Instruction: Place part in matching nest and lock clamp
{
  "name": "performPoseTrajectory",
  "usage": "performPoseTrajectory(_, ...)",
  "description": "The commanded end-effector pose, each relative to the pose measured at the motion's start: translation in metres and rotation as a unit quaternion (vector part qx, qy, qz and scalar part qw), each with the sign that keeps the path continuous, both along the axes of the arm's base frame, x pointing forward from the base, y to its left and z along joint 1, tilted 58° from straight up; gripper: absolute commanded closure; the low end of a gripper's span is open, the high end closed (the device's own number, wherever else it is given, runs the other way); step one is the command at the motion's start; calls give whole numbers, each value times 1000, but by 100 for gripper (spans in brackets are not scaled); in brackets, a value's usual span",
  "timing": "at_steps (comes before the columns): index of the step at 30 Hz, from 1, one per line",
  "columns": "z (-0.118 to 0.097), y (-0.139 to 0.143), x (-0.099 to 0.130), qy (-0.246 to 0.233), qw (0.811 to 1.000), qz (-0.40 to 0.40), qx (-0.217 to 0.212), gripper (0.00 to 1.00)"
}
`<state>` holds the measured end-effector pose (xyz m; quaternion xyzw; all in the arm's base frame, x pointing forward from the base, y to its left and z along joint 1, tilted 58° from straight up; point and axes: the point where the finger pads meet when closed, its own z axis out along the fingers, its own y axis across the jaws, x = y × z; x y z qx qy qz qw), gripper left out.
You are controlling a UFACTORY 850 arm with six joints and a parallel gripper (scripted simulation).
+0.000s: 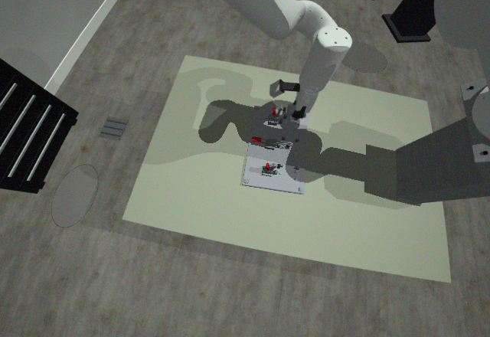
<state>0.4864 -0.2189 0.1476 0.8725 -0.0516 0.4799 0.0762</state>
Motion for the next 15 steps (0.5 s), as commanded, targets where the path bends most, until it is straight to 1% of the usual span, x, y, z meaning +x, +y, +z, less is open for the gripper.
performPoseTrajectory(1, -1, 10, 2, 0, 1000, -1, 0, 100)
performPoseTrajectory(15, -2, 20, 5, 0, 1000, -1, 0, 100)
